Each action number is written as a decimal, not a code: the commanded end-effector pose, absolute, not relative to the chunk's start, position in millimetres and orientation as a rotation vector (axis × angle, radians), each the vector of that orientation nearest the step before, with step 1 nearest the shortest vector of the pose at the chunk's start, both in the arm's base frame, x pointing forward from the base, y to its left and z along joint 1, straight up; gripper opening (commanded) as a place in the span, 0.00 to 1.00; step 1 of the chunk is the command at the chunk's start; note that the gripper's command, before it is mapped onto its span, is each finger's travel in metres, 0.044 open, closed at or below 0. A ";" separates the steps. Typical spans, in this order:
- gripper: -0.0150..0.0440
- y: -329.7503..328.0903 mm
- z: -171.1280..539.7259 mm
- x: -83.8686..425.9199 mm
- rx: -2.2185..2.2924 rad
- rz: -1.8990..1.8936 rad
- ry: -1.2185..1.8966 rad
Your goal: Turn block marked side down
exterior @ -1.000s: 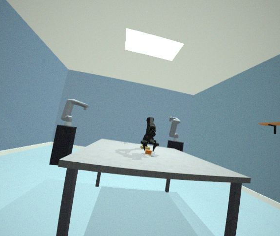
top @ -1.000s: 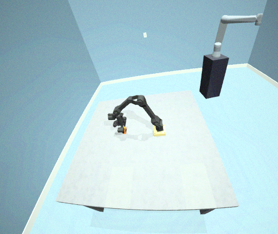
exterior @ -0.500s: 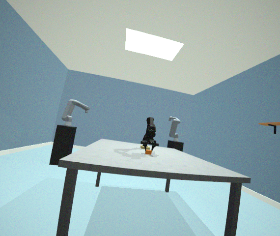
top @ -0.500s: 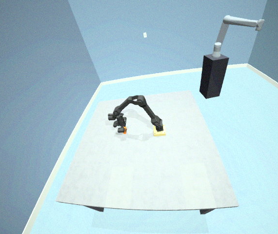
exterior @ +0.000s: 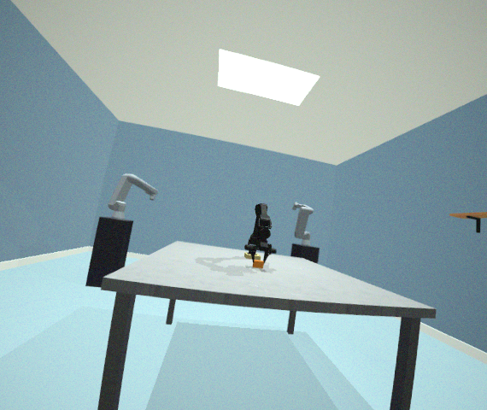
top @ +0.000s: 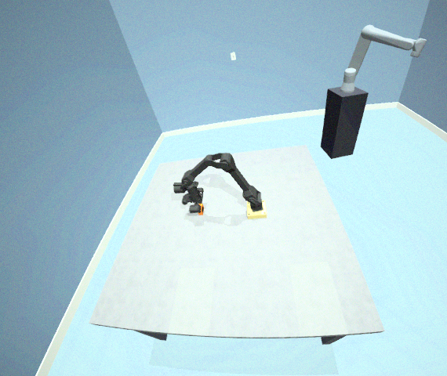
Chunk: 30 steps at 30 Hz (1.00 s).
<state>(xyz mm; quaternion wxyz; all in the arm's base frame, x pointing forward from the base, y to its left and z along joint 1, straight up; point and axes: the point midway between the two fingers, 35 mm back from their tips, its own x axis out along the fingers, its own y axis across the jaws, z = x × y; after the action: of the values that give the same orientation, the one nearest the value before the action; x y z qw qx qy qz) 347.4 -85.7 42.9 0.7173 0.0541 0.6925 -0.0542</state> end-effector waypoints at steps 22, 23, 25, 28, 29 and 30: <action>0.25 -87.3 56.8 350.6 0.107 -0.137 1.287; 0.25 -87.3 56.4 350.6 0.106 -0.137 1.272; 0.25 -87.4 55.6 350.4 0.104 -0.138 1.241; 0.25 -87.3 54.6 349.9 0.100 -0.140 1.195; 0.25 -87.3 54.3 349.7 0.099 -0.140 1.179; 0.25 -87.2 54.0 349.4 0.097 -0.141 1.164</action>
<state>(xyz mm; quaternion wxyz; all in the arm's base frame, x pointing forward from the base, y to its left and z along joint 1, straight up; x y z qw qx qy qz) 350.4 -87.8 53.3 0.8183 0.0466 0.5691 -0.0665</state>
